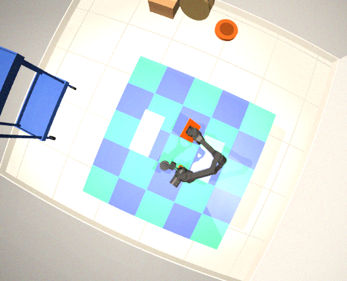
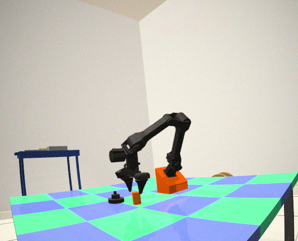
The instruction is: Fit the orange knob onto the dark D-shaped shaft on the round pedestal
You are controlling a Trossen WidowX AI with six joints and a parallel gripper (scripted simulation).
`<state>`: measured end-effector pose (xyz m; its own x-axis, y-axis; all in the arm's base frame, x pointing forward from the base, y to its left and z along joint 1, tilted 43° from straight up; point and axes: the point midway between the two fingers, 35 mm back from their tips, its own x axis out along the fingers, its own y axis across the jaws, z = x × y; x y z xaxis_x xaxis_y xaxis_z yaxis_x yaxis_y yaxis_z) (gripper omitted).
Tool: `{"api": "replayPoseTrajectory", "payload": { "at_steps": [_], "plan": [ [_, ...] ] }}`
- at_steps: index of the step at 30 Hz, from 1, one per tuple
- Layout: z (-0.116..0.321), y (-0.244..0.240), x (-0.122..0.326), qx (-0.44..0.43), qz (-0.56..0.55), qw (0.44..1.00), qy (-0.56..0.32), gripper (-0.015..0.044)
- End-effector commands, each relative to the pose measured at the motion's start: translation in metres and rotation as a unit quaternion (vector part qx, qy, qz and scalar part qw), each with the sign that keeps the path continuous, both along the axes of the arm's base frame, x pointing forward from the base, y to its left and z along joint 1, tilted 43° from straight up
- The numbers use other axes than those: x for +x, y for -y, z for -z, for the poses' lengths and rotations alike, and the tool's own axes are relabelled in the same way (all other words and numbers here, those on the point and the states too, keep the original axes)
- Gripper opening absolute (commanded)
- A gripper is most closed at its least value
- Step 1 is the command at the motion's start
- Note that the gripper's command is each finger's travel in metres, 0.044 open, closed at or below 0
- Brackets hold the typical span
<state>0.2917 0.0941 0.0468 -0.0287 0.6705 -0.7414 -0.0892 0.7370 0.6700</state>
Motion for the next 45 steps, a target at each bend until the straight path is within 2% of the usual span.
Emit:
{"api": "replayPoseTrajectory", "payload": {
  "at_steps": [1, 27, 37, 44, 45],
  "plan": [
    [0.007, -0.006, -0.001, 0.002, 0.001, 1.0, -0.006, 0.044],
    [0.035, -0.033, -0.005, 0.005, 0.001, 1.0, -0.006, 0.044],
    [0.035, -0.033, -0.005, 0.005, 0.001, 1.0, -0.006, 0.0177],
    [0.035, -0.033, -0.005, 0.005, 0.001, 1.0, -0.006, 0.0131],
    [0.035, -0.033, -0.005, 0.005, 0.001, 1.0, -0.006, 0.0105]
  ]
}}
